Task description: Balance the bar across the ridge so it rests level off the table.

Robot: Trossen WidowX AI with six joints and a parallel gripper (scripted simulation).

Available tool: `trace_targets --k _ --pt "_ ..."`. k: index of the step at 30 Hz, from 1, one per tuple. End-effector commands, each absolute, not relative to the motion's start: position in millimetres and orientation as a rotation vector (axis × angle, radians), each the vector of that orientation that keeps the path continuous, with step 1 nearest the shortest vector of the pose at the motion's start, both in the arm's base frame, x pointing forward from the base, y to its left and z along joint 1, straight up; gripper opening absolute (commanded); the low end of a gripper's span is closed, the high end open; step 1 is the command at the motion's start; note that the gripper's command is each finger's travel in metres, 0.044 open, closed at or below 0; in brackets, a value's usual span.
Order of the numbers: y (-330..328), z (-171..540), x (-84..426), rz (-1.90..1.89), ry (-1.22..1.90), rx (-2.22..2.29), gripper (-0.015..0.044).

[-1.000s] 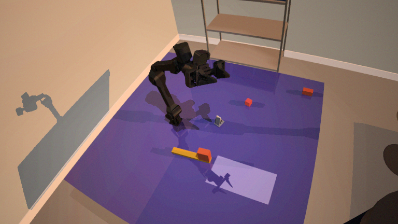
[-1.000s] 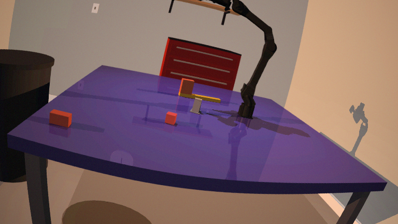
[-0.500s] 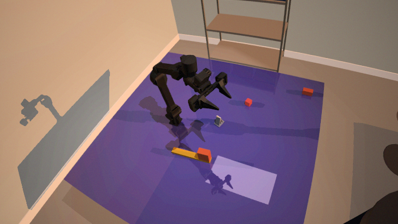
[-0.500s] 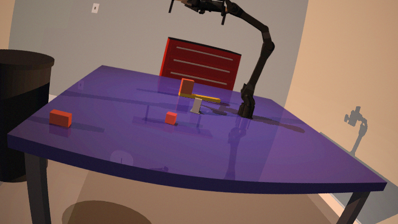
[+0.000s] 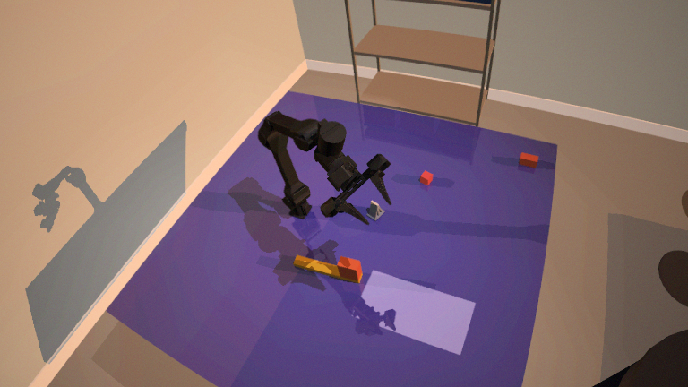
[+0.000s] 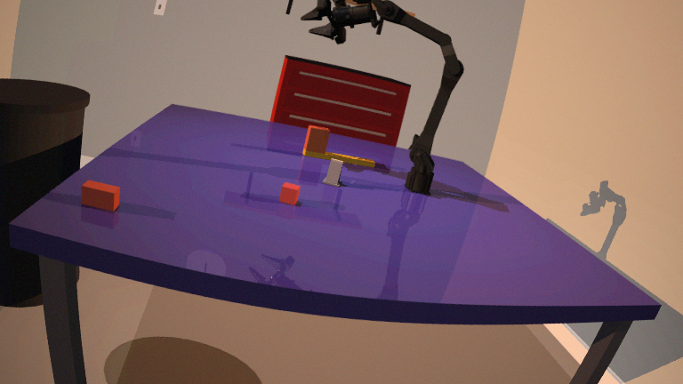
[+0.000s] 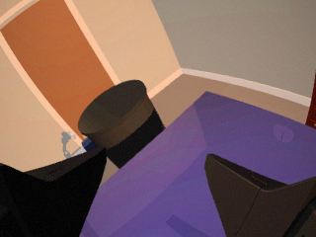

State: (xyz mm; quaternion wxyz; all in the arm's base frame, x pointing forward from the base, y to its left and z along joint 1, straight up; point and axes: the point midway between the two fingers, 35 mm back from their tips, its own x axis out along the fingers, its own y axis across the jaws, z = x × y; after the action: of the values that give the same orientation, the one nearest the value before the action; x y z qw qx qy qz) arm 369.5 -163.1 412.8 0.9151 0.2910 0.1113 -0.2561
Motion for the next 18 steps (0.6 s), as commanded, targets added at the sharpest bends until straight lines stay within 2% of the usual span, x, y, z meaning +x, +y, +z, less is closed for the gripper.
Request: trace_targets --k 1,18 --pt "-170 386 370 -0.579 0.288 0.716 0.0315" --pt "-190 308 339 -0.896 0.393 1.251 0.0315"
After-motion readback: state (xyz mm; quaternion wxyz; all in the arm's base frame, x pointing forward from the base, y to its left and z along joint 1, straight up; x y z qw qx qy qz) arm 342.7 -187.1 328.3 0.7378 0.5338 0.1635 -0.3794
